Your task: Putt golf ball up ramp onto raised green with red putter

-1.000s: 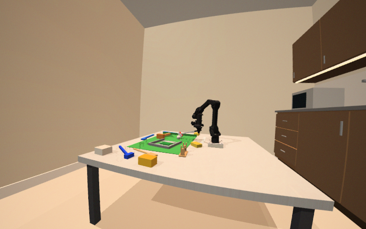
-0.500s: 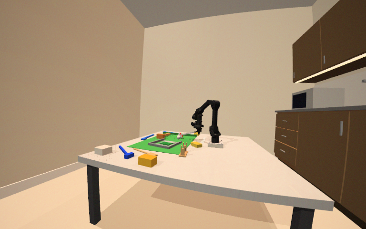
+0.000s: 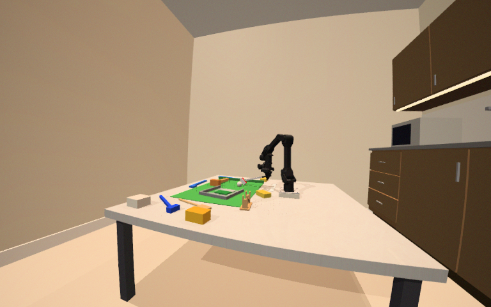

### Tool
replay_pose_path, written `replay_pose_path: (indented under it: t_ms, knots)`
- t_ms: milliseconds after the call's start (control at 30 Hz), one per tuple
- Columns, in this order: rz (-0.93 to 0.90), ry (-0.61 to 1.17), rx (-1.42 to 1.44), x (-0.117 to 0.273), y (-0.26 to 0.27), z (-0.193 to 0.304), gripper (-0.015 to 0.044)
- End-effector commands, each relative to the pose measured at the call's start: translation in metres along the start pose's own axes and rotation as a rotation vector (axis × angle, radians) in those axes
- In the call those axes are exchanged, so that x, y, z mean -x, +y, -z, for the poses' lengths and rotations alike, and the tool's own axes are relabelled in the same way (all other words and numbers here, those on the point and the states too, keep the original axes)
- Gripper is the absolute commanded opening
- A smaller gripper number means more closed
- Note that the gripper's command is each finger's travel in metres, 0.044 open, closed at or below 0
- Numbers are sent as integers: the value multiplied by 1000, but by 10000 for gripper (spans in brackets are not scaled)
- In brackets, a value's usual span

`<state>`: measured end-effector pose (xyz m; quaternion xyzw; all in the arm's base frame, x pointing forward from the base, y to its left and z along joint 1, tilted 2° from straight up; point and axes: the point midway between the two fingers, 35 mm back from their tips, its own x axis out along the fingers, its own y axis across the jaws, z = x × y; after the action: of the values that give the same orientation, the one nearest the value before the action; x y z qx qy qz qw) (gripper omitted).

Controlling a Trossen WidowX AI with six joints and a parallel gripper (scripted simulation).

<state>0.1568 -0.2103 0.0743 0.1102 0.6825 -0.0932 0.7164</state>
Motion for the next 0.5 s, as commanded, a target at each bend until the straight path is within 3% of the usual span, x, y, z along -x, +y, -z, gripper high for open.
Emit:
replay_pose_path:
  t_ms: [0, 167, 467]
  knots:
    - [8, -4, 2, 2, -3, -1, 0]
    - [0, 0, 0, 0, 8, -3, 0]
    - [-2, -4, 1, 1, 119, -6, 0]
